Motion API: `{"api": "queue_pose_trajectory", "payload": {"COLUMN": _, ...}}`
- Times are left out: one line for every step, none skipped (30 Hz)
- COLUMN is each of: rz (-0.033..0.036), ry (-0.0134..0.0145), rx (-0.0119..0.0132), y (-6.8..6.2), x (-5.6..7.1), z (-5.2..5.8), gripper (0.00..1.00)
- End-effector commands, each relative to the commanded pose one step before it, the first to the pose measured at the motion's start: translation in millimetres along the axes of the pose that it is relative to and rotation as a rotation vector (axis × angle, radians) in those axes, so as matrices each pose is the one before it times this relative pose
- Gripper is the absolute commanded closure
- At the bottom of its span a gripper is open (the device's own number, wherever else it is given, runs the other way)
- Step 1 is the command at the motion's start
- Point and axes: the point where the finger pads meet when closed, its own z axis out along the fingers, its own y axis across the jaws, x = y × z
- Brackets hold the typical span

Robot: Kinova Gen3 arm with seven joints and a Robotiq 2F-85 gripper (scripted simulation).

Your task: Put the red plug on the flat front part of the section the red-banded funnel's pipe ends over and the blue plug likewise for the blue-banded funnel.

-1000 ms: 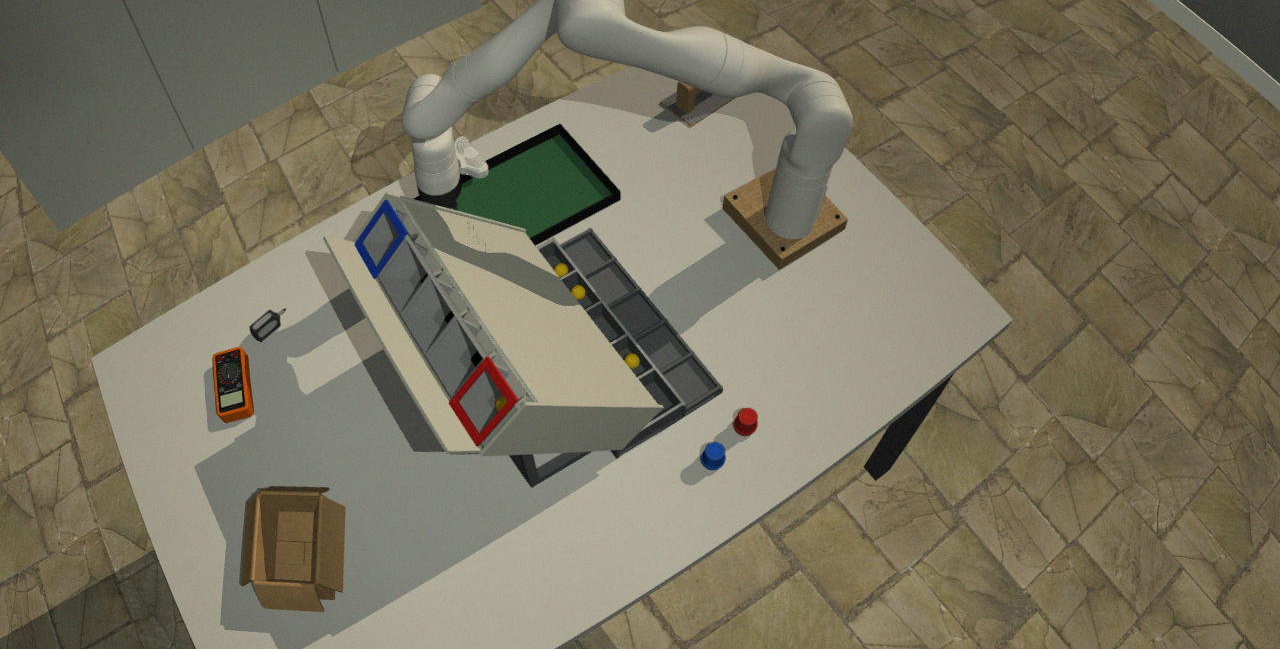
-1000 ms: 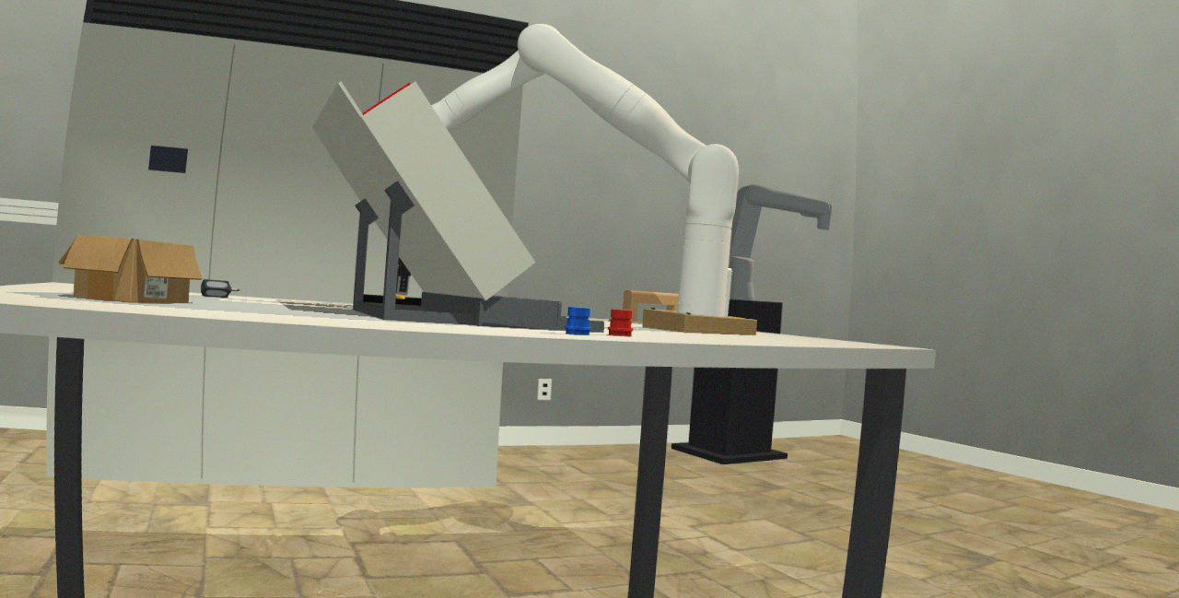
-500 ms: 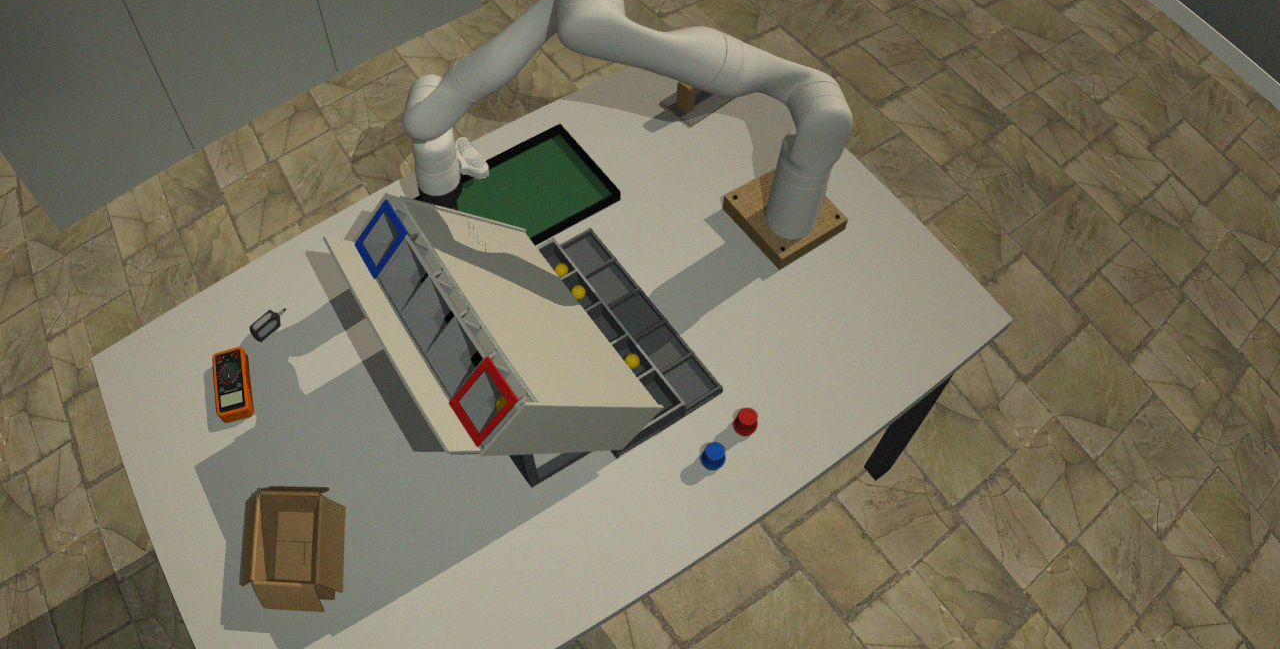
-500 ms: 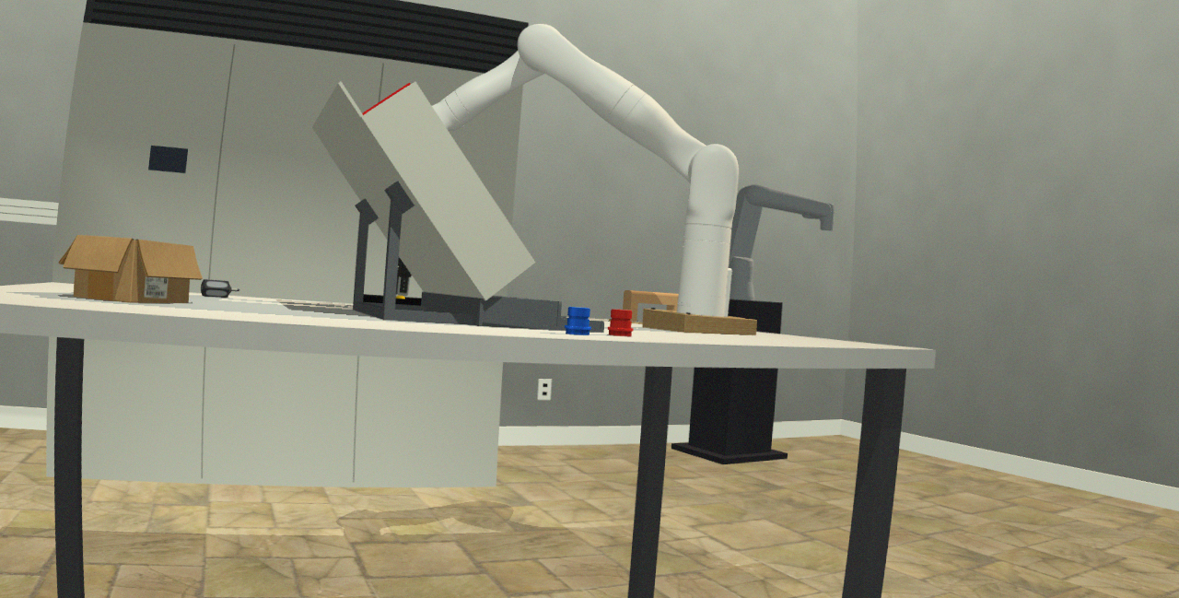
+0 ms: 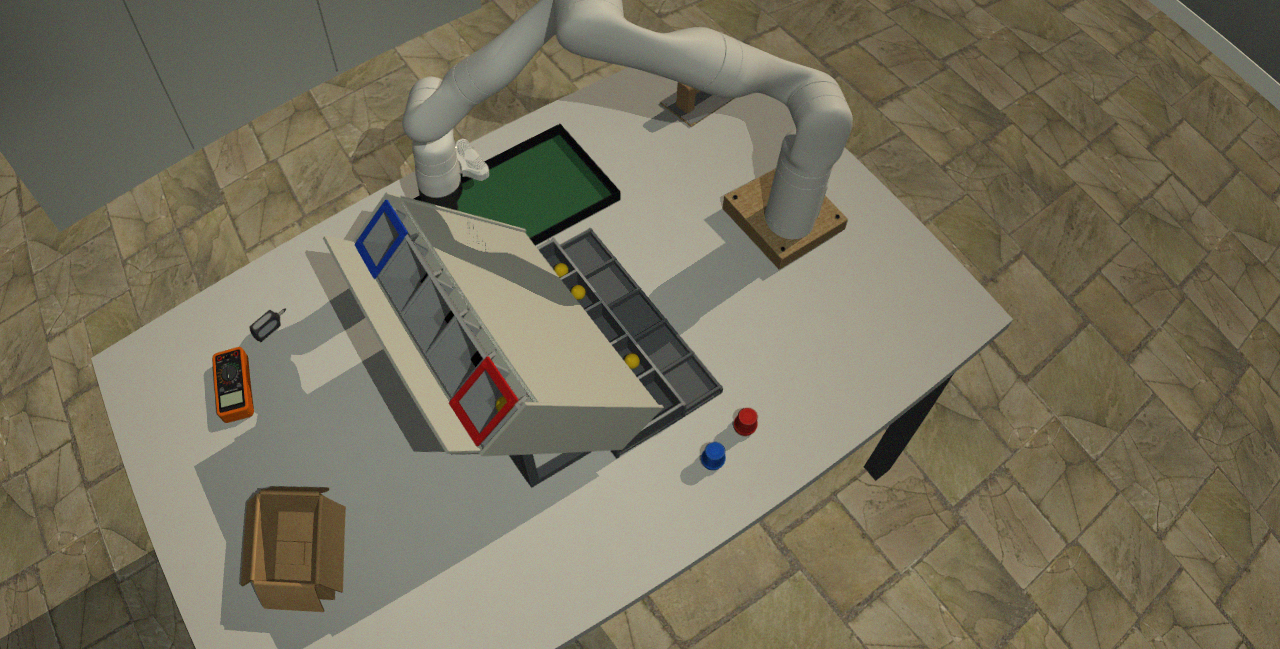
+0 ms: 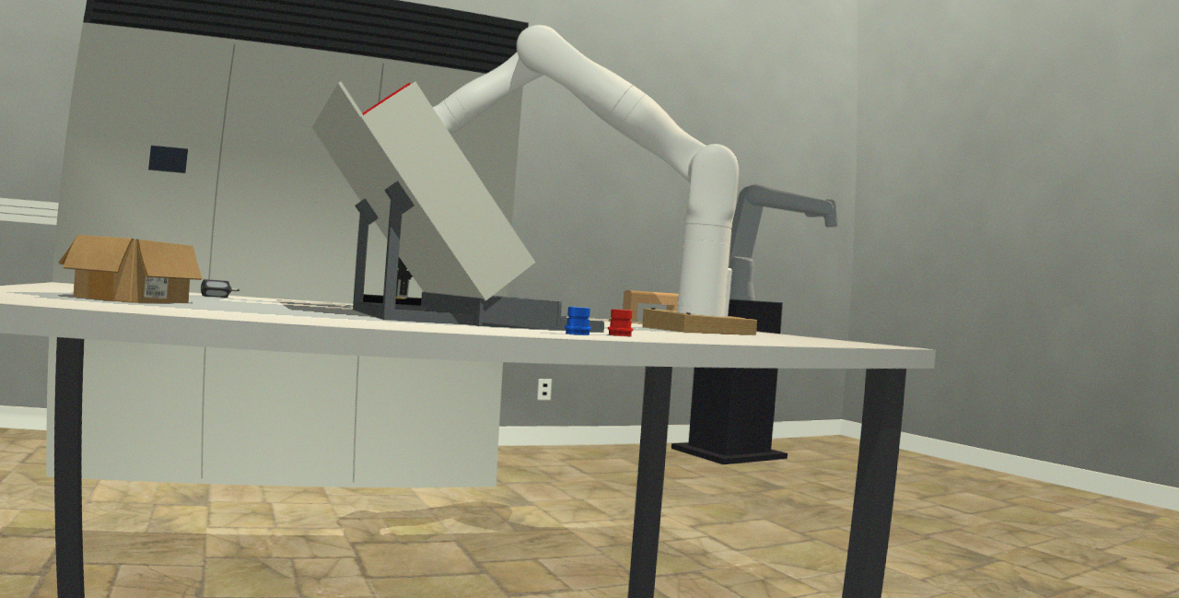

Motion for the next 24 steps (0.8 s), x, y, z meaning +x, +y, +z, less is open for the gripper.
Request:
{"api": "queue_pose_trajectory", "payload": {"rz": 0.00002, "ry": -0.00321, "rx": 0.00017, "y": 0.31, "x": -0.78, "z": 1.9, "gripper": 0.5}}
{"api": "queue_pose_trajectory", "payload": {"rz": 0.0, "ry": 0.0, "rx": 0.0, "y": 0.0, "x": 0.0, "z": 0.0, "gripper": 0.5}}
{"api": "queue_pose_trajectory", "payload": {"rz": 0.0, "ry": 0.0, "rx": 0.0, "y": 0.0, "x": 0.0, "z": 0.0, "gripper": 0.5}}
{"api": "queue_pose_trajectory", "payload": {"rz": 0.0, "ry": 0.0, "rx": 0.0, "y": 0.0, "x": 0.0, "z": 0.0, "gripper": 0.5}}
{"api": "queue_pose_trajectory", "payload": {"rz": 0.0, "ry": 0.0, "rx": 0.0, "y": 0.0, "x": 0.0, "z": 0.0, "gripper": 0.5}}
{"api": "queue_pose_trajectory", "payload": {"rz": -0.00001, "ry": 0.00111, "rx": 0.00099, "y": 0.67, "x": 0.29, "z": 4.84, "gripper": 0.5}}
{"api": "queue_pose_trajectory", "payload": {"rz": 0.0, "ry": 0.0, "rx": 0.0, "y": 0.0, "x": 0.0, "z": 0.0, "gripper": 0.5}}
{"api": "queue_pose_trajectory", "payload": {"rz": 0.0, "ry": 0.0, "rx": 0.0, "y": 0.0, "x": 0.0, "z": 0.0, "gripper": 0.5}}
{"api": "queue_pose_trajectory", "payload": {"rz": 0.0, "ry": 0.0, "rx": 0.0, "y": 0.0, "x": 0.0, "z": 0.0, "gripper": 0.5}}
{"api": "queue_pose_trajectory", "payload": {"rz": 0.0, "ry": 0.0, "rx": 0.0, "y": 0.0, "x": 0.0, "z": 0.0, "gripper": 0.5}}
{"api": "queue_pose_trajectory", "payload": {"rz": 0.0, "ry": 0.0, "rx": 0.0, "y": 0.0, "x": 0.0, "z": 0.0, "gripper": 0.5}}
{"api": "queue_pose_trajectory", "payload": {"rz": 0.0, "ry": 0.0, "rx": 0.0, "y": 0.0, "x": 0.0, "z": 0.0, "gripper": 0.5}}
{"api": "queue_pose_trajectory", "payload": {"rz": 0.0, "ry": 0.0, "rx": 0.0, "y": 0.0, "x": 0.0, "z": 0.0, "gripper": 0.5}}
{"api": "queue_pose_trajectory", "payload": {"rz": 0.0, "ry": 0.0, "rx": 0.0, "y": 0.0, "x": 0.0, "z": 0.0, "gripper": 0.5}}
{"api": "queue_pose_trajectory", "payload": {"rz": 0.0, "ry": 0.0, "rx": 0.0, "y": 0.0, "x": 0.0, "z": 0.0, "gripper": 0.5}}
{"api": "queue_pose_trajectory", "payload": {"rz": 0.0, "ry": 0.0, "rx": 0.0, "y": 0.0, "x": 0.0, "z": 0.0, "gripper": 0.5}}
{"api": "queue_pose_trajectory", "payload": {"rz": 0.0, "ry": 0.0, "rx": 0.0, "y": 0.0, "x": 0.0, "z": 0.0, "gripper": 0.5}}
{"api": "queue_pose_trajectory", "payload": {"rz": 0.0, "ry": 0.0, "rx": 0.0, "y": 0.0, "x": 0.0, "z": 0.0, "gripper": 0.5}}
{"api": "queue_pose_trajectory", "payload": {"rz": 0.0, "ry": 0.0, "rx": 0.0, "y": 0.0, "x": 0.0, "z": 0.0, "gripper": 0.5}}
{"api": "queue_pose_trajectory", "payload": {"rz": 0.0, "ry": 0.0, "rx": 0.0, "y": 0.0, "x": 0.0, "z": 0.0, "gripper": 0.5}}
{"api": "queue_pose_trajectory", "payload": {"rz": 0.0, "ry": 0.0, "rx": 0.0, "y": 0.0, "x": 0.0, "z": 0.0, "gripper": 0.5}}
{"api": "queue_pose_trajectory", "payload": {"rz": 0.0, "ry": 0.0, "rx": 0.0, "y": 0.0, "x": 0.0, "z": 0.0, "gripper": 0.5}}
{"api": "queue_pose_trajectory", "payload": {"rz": -0.00001, "ry": -0.00075, "rx": 0.00208, "y": 0.34, "x": -0.25, "z": 4.29, "gripper": 0.5}}
{"api": "queue_pose_trajectory", "payload": {"rz": 0.0, "ry": 0.0, "rx": 0.0, "y": 0.0, "x": 0.0, "z": 0.0, "gripper": 0.5}}
